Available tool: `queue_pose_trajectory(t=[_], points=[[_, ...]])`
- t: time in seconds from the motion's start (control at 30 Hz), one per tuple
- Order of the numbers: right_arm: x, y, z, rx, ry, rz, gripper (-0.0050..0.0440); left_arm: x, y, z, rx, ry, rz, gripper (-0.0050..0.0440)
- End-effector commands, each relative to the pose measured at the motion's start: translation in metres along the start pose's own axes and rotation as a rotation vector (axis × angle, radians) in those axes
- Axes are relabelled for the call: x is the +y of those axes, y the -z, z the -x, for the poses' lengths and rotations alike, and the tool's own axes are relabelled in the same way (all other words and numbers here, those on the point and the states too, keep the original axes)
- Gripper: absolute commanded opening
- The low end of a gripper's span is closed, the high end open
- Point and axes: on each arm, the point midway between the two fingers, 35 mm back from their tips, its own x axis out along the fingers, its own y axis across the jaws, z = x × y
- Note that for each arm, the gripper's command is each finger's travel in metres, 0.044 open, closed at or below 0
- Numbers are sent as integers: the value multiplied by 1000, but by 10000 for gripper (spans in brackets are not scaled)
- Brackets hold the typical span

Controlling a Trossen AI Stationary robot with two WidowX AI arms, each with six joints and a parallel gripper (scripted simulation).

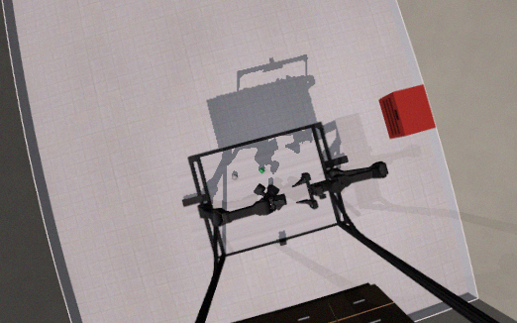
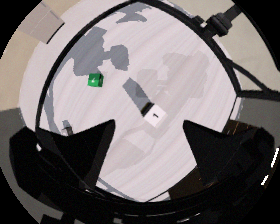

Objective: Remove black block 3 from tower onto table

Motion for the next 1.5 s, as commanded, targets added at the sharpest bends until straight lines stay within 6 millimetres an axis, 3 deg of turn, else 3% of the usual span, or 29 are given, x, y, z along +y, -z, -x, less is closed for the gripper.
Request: queue_pose_trajectory(t=[0.0,0.33,0.5,0.57,0.7,0.83,0.93,1.4,1.47], points=[[0,0,0,0,0,0,400,-4,-1,12,-20,35,-128,400],[0,0,0,0,0,0,400,-15,-1,37,-88,108,-667,400],[0,0,0,0,0,0,400,-11,10,-11,-89,109,-678,400],[0,0,0,0,0,0,400,-11,10,-11,-89,109,-678,400],[0,0,0,0,0,0,400,-8,19,-49,-90,109,-678,400],[0,0,0,0,0,0,400,-7,19,-51,-91,109,-678,400],[0,0,0,0,0,0,400,-9,19,-66,-89,109,-678,400],[0,0,0,0,0,0,400,-9,19,-66,-89,109,-678,400],[0,0,0,0,0,0,400,-9,19,-66,-89,109,-678,352]])
